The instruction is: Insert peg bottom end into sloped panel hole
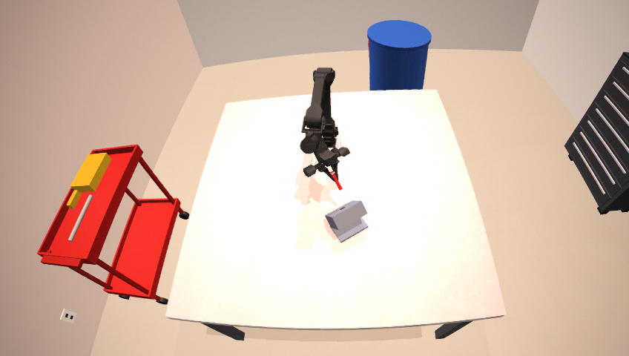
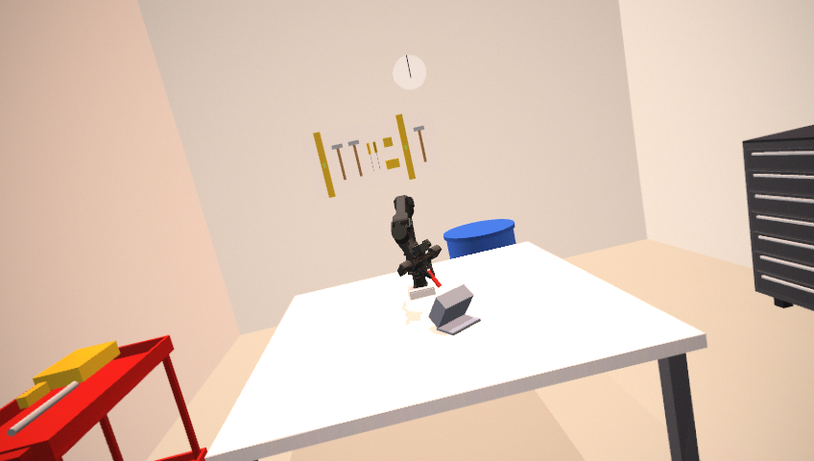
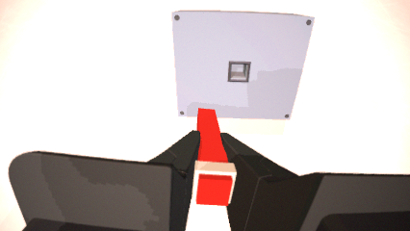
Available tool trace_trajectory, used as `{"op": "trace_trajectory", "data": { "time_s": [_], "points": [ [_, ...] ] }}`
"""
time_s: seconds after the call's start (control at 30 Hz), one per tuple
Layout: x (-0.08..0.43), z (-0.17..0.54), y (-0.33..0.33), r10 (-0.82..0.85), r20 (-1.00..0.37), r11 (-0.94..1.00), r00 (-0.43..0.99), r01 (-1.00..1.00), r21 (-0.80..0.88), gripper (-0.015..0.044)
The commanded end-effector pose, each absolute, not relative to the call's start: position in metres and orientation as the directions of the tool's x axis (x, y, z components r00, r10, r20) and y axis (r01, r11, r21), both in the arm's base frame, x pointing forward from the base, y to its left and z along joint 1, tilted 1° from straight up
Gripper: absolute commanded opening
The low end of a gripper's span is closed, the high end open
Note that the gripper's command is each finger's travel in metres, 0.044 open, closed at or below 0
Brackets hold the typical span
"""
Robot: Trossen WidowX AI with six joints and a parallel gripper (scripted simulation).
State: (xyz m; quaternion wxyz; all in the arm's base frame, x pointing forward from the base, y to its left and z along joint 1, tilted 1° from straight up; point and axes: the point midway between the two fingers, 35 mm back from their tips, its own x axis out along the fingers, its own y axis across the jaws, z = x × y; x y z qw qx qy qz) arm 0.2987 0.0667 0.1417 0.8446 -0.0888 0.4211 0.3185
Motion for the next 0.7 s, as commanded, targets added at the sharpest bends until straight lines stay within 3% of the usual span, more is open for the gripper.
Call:
{"op": "trace_trajectory", "data": {
  "time_s": [0.0, 0.67],
  "points": [
    [0.298, 0.141, 0.063, 0.472, -0.752, 0.778, 0.46, -0.619, 0.11, 0.0],
    [0.305, 0.143, 0.052, 0.485, -0.695, 0.775, 0.531, -0.629, 0.06, 0.0]
  ]
}}
